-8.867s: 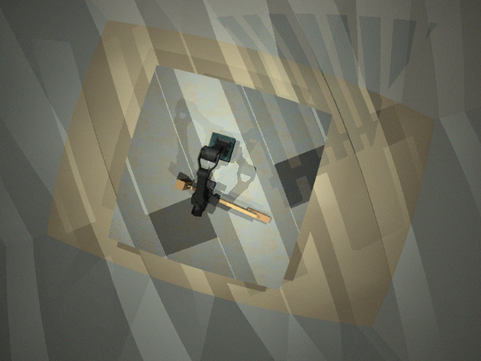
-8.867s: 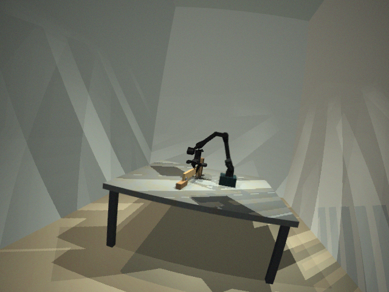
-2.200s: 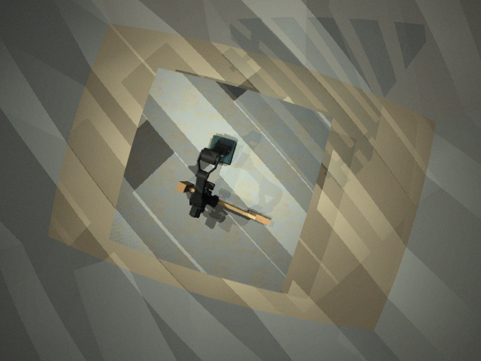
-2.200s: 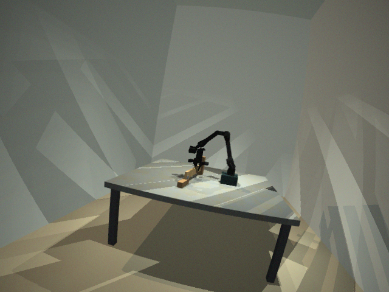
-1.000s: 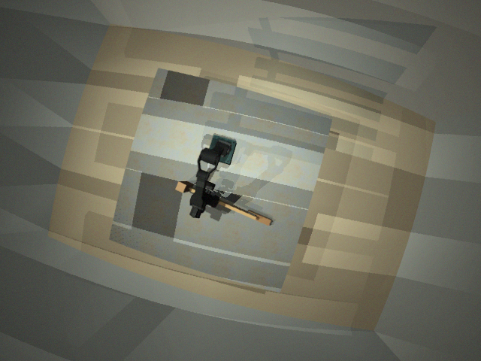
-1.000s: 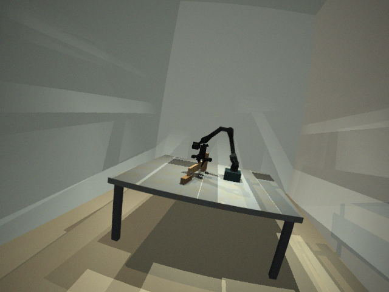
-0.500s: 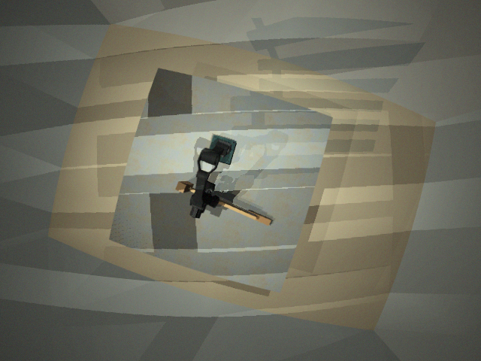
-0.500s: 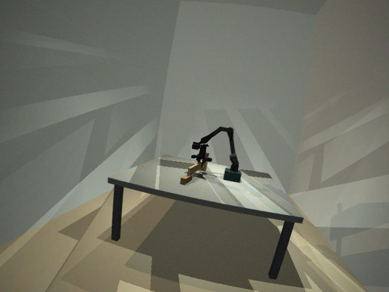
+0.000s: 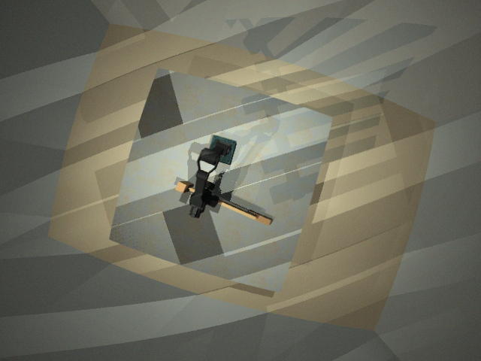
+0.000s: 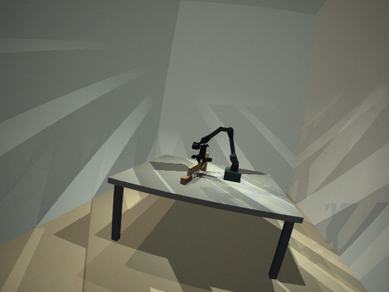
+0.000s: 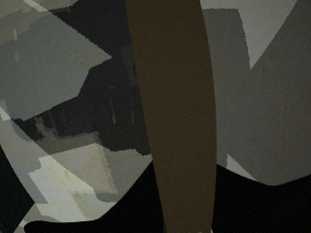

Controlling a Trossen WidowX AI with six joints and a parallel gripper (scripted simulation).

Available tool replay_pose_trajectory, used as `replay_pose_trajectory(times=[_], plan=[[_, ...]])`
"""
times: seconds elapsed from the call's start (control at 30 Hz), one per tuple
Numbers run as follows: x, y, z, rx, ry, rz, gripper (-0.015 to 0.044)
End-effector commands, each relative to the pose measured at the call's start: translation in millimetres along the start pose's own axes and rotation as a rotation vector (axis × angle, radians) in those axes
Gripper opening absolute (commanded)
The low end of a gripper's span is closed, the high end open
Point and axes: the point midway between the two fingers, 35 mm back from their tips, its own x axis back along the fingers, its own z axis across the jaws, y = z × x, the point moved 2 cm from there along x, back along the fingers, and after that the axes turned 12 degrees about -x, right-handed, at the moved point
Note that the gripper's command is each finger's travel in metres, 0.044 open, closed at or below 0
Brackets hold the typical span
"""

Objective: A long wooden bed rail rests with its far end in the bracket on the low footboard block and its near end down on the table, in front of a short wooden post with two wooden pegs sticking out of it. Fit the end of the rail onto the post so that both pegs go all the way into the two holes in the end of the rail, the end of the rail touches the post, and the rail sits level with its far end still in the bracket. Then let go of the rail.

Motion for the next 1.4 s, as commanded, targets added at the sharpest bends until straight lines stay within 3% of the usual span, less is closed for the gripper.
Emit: replay_pose_trajectory(times=[0.0,1.37], plan=[[1.0,-3.1,-1.2,0.001,-0.004,0.001,0.0000],[3.2,-4.2,-1.5,0.001,-0.004,0.001,0.0000]])
